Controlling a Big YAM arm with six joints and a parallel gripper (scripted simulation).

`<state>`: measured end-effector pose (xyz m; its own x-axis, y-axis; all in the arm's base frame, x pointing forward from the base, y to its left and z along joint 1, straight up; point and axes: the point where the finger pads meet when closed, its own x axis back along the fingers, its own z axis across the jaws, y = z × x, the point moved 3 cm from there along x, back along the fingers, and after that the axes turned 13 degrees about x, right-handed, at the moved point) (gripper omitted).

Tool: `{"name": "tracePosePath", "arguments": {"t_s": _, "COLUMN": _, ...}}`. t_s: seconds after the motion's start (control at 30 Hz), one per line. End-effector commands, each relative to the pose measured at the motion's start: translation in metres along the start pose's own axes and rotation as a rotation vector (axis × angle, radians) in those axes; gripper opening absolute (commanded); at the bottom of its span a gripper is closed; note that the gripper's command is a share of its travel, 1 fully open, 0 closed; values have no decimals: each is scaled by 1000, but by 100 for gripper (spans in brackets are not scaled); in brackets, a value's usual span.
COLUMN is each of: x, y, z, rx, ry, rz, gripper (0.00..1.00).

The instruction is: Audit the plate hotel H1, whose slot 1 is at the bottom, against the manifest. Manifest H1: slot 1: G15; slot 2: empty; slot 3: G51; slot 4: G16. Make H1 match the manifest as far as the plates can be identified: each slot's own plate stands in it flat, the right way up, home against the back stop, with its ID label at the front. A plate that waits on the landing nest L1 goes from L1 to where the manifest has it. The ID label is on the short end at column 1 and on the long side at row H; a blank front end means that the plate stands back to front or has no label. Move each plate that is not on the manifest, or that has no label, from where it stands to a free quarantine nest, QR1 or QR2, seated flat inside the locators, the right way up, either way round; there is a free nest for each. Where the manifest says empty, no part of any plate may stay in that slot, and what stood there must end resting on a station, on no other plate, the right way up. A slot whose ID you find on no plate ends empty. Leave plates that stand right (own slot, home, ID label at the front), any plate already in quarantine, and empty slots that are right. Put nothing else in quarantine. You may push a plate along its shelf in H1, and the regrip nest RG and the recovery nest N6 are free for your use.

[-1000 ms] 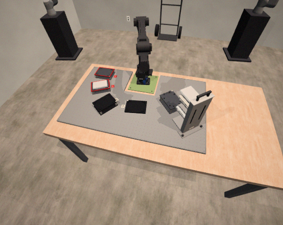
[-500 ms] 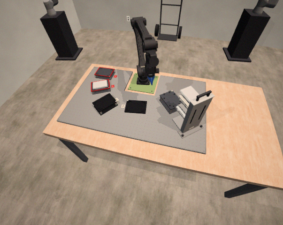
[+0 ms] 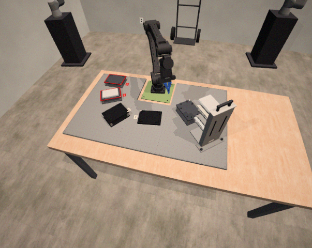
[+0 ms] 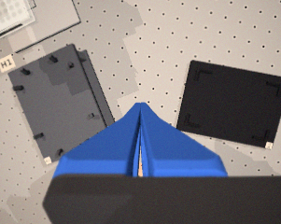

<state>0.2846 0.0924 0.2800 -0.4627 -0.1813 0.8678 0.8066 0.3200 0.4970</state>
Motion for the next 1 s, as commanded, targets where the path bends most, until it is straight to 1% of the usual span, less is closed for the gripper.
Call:
{"name": "tracePosePath", "arguments": {"t_s": 0.0, "x": 8, "y": 8, "z": -5, "rx": 38, "ry": -9, "rz": -71, "gripper": 0}}
{"name": "tracePosePath", "arguments": {"t_s": 0.03, "x": 8, "y": 8, "z": -5, "rx": 38, "ry": -9, "rz": -71, "gripper": 0}}
{"name": "tracePosePath", "arguments": {"t_s": 0.53, "x": 8, "y": 2, "z": -6, "rx": 170, "ry": 12, "rz": -283, "gripper": 0}}
{"name": "tracePosePath", "arguments": {"t_s": 0.6, "x": 8, "y": 2, "z": -6, "rx": 170, "ry": 12, "rz": -283, "gripper": 0}}
{"name": "tracePosePath", "arguments": {"t_s": 0.97, "x": 7, "y": -2, "z": -8, "rx": 267, "ry": 28, "rz": -438, "gripper": 0}}
